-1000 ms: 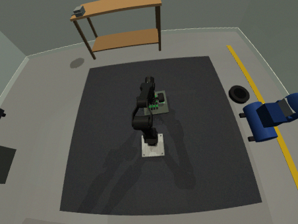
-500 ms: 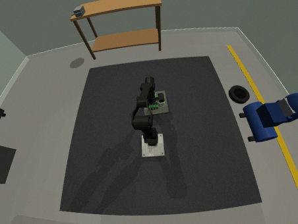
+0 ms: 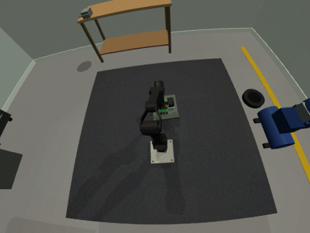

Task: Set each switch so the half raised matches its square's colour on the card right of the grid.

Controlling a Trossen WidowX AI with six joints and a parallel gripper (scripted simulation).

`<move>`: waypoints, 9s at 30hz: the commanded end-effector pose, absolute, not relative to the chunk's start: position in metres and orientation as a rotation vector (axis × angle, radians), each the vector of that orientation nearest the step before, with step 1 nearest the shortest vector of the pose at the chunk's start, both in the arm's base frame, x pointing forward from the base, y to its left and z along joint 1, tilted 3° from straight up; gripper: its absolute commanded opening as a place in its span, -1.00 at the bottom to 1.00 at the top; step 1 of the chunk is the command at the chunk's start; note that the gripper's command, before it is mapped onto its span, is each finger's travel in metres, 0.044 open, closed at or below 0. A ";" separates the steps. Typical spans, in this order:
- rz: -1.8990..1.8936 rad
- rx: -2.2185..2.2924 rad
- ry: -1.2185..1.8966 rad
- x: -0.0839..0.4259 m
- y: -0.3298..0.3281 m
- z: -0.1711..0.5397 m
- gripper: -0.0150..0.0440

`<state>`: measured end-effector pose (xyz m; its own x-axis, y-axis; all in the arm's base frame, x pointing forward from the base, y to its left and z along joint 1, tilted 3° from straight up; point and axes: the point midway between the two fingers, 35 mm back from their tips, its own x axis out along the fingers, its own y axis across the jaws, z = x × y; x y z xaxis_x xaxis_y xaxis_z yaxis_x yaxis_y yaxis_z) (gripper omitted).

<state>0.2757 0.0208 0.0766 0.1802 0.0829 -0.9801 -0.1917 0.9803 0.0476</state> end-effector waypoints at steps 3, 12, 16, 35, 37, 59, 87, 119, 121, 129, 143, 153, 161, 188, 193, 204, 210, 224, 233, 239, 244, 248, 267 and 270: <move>0.193 -0.088 1.382 0.276 0.021 0.074 -0.49; 0.193 -0.088 1.382 0.276 0.021 0.073 -0.49; 0.193 -0.092 1.392 0.274 0.019 0.106 -0.49; 0.190 -0.096 1.431 0.298 -0.018 0.108 -0.49; 0.190 -0.096 1.433 0.298 -0.017 0.105 -0.49; 0.190 -0.096 1.432 0.302 -0.015 0.083 -0.49; 0.190 -0.096 1.432 0.302 -0.015 0.082 -0.49; 0.190 -0.096 1.432 0.302 -0.015 0.079 -0.49; 0.190 -0.096 1.432 0.303 -0.015 0.078 -0.49; 0.190 -0.096 1.432 0.303 -0.015 0.077 -0.49; 0.190 -0.096 1.432 0.303 -0.015 0.075 -0.49; 0.190 -0.096 1.432 0.303 -0.015 0.074 -0.49; 0.190 -0.093 1.408 0.293 -0.020 0.137 -0.49; 0.193 -0.092 1.436 0.249 0.036 0.093 -0.49; 0.193 -0.092 1.436 0.250 0.036 0.091 -0.49; 0.193 -0.092 1.435 0.252 0.037 0.078 -0.49; 0.193 -0.092 1.435 0.252 0.037 0.078 -0.49; 0.193 -0.092 1.435 0.252 0.037 0.078 -0.49; 0.193 -0.092 1.435 0.252 0.037 0.078 -0.49; 0.193 -0.092 1.435 0.252 0.037 0.077 -0.49; 0.193 -0.092 1.435 0.252 0.037 0.077 -0.49; 0.193 -0.092 1.435 0.252 0.037 0.076 -0.49; 0.193 -0.092 1.435 0.252 0.038 0.074 -0.49; 0.193 -0.092 1.435 0.252 0.038 0.073 -0.49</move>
<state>0.2529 0.0381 0.0757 0.1289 0.0810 -0.9883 -0.1926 0.9797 0.0551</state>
